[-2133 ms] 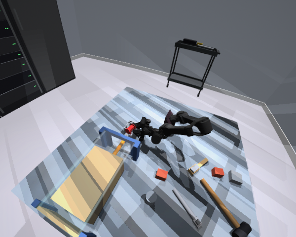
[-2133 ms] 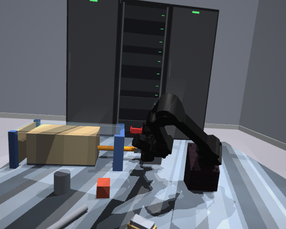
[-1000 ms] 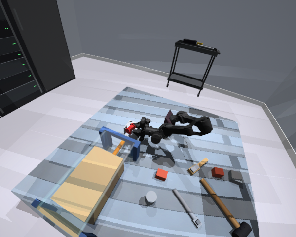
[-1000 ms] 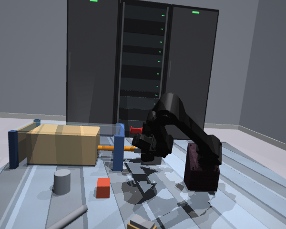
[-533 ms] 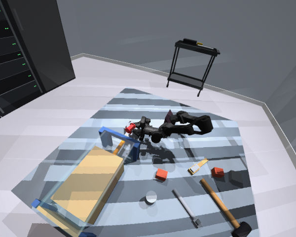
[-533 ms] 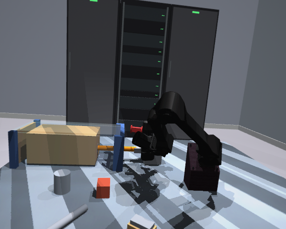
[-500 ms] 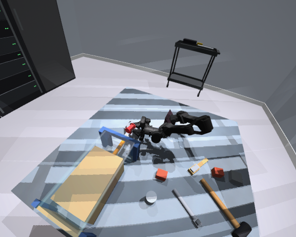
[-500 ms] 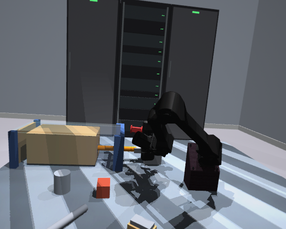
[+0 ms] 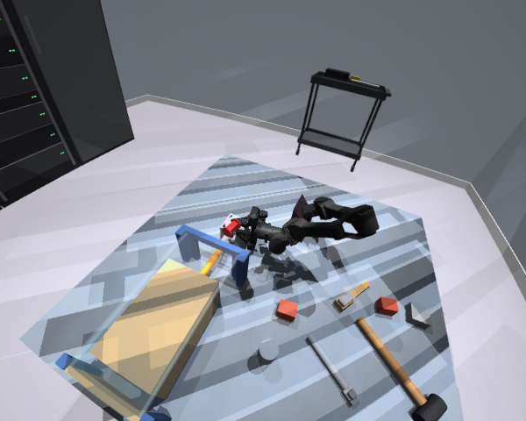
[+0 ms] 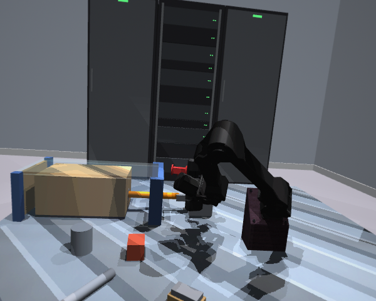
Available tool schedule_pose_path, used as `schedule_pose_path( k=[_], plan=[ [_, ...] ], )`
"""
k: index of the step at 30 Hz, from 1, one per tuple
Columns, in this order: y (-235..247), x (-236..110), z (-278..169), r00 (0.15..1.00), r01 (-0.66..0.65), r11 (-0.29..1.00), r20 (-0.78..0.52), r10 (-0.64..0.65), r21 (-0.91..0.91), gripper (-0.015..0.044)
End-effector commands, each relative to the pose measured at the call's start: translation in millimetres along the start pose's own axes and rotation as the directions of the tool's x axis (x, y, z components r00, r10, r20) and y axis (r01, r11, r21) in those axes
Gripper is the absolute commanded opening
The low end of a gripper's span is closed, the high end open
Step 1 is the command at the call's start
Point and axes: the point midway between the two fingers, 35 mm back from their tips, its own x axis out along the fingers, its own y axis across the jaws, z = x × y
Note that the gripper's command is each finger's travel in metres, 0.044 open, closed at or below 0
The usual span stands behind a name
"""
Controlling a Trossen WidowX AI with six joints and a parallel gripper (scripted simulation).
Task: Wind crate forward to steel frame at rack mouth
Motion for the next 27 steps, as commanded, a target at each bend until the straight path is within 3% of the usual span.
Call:
schedule_pose_path(
  k=[1, 16, 27],
  plan=[
    [2.2, -0.4, -0.6, 1.0, -0.007, 1.0, -0.001, 0.007, -0.001, 0.024],
    [-0.4, -4.2, -1.4, 1.0, 0.002, 1.0, 0.001, -0.002, 0.001, 0.024],
    [-4.3, -90.3, -4.2, 1.0, 0.011, 1.0, 0.006, -0.011, 0.0, 0.024]
  ],
)
